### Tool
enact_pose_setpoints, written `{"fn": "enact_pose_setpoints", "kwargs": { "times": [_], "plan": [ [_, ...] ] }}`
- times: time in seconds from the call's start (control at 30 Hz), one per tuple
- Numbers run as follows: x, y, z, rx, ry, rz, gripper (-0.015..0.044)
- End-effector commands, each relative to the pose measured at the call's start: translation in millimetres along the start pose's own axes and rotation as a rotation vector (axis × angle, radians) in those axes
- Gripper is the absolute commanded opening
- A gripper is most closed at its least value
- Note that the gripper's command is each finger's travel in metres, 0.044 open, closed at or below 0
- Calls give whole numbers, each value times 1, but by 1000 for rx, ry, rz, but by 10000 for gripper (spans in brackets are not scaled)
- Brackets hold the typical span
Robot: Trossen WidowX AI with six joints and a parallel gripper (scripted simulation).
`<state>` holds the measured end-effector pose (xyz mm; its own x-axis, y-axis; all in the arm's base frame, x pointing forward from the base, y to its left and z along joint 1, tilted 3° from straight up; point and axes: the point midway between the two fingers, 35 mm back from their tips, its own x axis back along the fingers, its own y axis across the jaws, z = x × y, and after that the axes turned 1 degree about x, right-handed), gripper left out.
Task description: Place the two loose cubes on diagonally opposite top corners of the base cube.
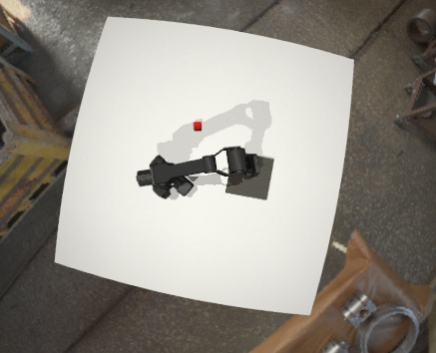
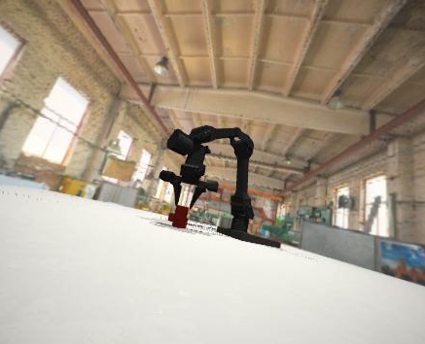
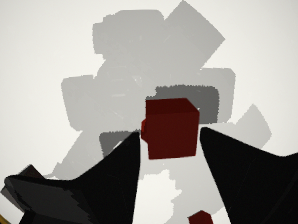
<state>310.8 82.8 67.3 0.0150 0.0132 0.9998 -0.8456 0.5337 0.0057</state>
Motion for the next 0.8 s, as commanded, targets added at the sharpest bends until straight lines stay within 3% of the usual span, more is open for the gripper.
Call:
{"fn": "enact_pose_setpoints", "kwargs": {
  "times": [0.0, 0.53, 0.57, 0.63, 0.77],
  "plan": [
    [8, -1, -1, 0, -4, 3, 205],
    [22, -1, -1, 0, -4, 3, 205],
    [20, -1, 1, -12, -2, 2, 231],
    [22, -8, 9, -117, -2, 3, 265],
    [29, -28, 38, -438, -2, 6, 265]
  ]
}}
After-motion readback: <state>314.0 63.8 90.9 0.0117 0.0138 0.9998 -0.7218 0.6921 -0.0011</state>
